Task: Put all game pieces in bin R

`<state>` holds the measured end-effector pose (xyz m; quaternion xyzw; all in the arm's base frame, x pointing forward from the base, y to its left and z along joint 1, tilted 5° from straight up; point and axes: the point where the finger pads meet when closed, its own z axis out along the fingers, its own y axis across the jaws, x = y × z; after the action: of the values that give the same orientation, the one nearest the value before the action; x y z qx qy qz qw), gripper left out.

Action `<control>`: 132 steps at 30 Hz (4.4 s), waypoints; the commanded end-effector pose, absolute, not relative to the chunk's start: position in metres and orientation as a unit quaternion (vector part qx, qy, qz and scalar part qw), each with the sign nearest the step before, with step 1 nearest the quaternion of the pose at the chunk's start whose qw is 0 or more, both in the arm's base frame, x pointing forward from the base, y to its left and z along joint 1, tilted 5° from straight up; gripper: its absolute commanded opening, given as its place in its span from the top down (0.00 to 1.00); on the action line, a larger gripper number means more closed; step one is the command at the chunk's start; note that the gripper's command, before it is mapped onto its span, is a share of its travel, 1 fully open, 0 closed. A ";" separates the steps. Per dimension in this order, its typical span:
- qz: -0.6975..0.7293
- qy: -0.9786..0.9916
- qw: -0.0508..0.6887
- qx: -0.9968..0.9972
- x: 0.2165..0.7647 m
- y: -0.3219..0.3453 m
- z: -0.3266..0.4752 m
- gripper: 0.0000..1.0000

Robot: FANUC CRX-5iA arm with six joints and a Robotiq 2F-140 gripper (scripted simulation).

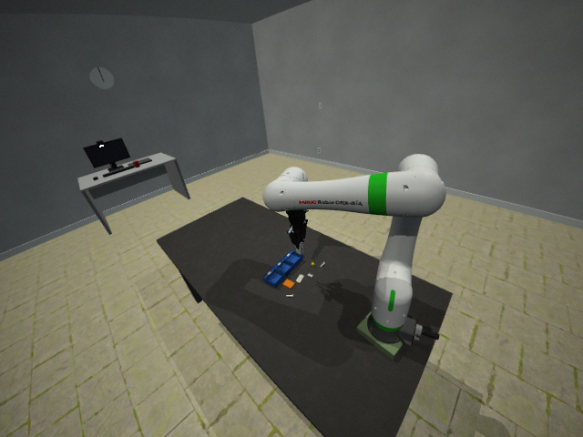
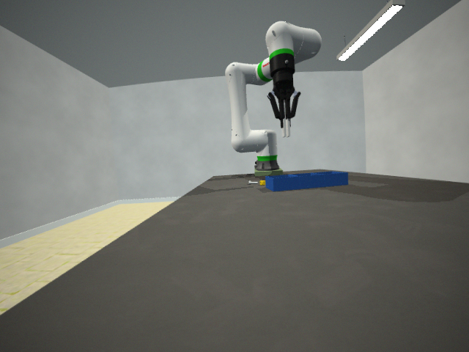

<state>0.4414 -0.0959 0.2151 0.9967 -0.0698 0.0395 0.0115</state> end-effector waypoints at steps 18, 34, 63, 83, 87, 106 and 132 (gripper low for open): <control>0.039 -0.035 0.012 0.999 0.539 -0.176 0.127 0.95; 0.039 -0.035 0.012 0.999 0.553 -0.186 0.097 0.95; 0.039 -0.035 0.012 0.999 0.555 -0.187 0.064 0.95; 0.039 -0.035 0.012 0.999 0.555 -0.187 0.064 0.95; 0.039 -0.035 0.012 0.999 0.555 -0.187 0.064 0.95; 0.039 -0.035 0.012 0.999 0.554 -0.187 0.078 0.95; 0.039 -0.035 0.012 0.999 0.554 -0.156 0.115 0.95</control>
<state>0.5532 -0.1635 0.1152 0.9986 -0.0351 0.0390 0.0113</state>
